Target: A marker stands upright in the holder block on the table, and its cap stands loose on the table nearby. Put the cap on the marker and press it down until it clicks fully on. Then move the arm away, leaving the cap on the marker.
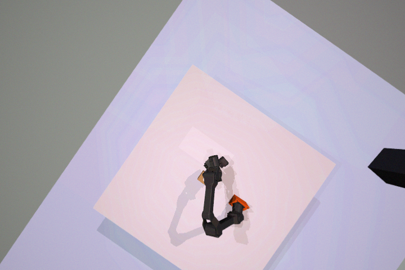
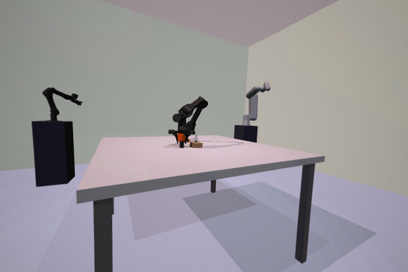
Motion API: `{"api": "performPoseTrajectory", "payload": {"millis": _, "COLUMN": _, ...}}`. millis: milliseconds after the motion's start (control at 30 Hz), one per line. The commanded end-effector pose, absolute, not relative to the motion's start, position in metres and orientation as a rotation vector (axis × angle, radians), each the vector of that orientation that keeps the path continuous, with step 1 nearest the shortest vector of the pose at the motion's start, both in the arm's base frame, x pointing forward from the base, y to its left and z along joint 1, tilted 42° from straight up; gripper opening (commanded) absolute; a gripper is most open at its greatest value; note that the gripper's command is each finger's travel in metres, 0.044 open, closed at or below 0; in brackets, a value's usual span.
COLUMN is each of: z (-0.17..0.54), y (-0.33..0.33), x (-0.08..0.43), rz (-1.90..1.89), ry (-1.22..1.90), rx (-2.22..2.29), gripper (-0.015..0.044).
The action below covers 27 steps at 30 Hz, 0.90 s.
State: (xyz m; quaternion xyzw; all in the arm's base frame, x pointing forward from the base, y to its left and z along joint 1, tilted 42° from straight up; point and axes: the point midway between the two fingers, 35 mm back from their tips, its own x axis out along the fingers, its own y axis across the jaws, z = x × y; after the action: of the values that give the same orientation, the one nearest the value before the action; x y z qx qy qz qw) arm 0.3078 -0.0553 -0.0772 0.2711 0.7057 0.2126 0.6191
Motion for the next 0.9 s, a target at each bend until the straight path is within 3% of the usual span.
{"api": "performPoseTrajectory", "payload": {"millis": 0, "z": -0.0824, "y": -0.0491, "x": 0.3057, "rz": 0.492, "ry": 1.626, "rx": 0.633, "gripper": 0.0253}}
{"api": "performPoseTrajectory", "payload": {"millis": 233, "z": -0.0884, "y": -0.0432, "x": 0.3044, "rz": 0.492, "ry": 1.626, "rx": 0.633, "gripper": 0.0253}}
{"api": "performPoseTrajectory", "payload": {"millis": 367, "z": -0.0882, "y": -0.043, "x": 0.3046, "rz": 0.492, "ry": 1.626, "rx": 0.633, "gripper": 0.0148}}
{"api": "performPoseTrajectory", "payload": {"millis": 667, "z": -0.0885, "y": -0.0433, "x": 0.3047, "rz": 0.492, "ry": 1.626, "rx": 0.633, "gripper": 0.0088}}
{"api": "performPoseTrajectory", "payload": {"millis": 767, "z": -0.0854, "y": -0.0463, "x": 0.3054, "rz": 0.492, "ry": 1.626, "rx": 0.633, "gripper": 0.0009}}
{"api": "performPoseTrajectory", "payload": {"millis": 867, "z": -0.0789, "y": -0.0524, "x": 0.3068, "rz": 0.491, "ry": 1.626, "rx": 0.632, "gripper": 0.0}}
